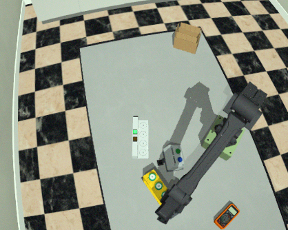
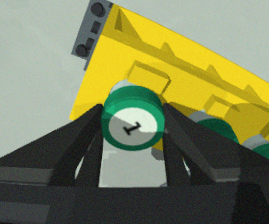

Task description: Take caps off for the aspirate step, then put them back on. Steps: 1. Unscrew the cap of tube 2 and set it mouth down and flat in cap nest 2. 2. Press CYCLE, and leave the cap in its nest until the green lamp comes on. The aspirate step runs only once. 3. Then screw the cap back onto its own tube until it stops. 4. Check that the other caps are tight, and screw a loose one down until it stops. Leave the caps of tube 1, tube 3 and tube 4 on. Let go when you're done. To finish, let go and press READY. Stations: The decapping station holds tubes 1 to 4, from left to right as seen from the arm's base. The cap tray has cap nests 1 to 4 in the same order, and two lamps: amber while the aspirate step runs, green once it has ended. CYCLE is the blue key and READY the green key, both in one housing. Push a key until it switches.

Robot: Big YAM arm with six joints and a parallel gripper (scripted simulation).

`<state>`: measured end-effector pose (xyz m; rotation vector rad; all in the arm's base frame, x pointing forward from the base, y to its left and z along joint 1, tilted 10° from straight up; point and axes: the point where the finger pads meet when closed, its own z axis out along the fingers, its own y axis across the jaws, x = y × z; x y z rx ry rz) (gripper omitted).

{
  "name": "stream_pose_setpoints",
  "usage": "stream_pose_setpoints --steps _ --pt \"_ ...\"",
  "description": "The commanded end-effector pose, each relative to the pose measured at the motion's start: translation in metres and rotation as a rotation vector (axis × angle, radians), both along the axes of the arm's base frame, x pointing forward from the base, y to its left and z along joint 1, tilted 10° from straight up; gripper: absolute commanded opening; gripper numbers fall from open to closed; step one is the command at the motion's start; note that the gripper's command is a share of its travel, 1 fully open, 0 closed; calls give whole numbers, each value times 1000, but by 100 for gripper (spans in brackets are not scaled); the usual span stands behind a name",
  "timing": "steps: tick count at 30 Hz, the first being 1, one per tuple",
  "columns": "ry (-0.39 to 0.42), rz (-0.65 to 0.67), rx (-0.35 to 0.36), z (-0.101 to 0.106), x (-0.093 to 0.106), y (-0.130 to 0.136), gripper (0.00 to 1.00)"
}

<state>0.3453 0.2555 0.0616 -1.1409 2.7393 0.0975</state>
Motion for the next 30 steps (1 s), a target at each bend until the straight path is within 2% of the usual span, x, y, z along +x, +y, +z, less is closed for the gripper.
stream_pose_setpoints --steps 1,18,30 --pt "27 -100 4 -7 -2 1 0" --pt "64 -396 43 -7 -2 1 0" --pt "65 -404 45 -7 -3 1 0"
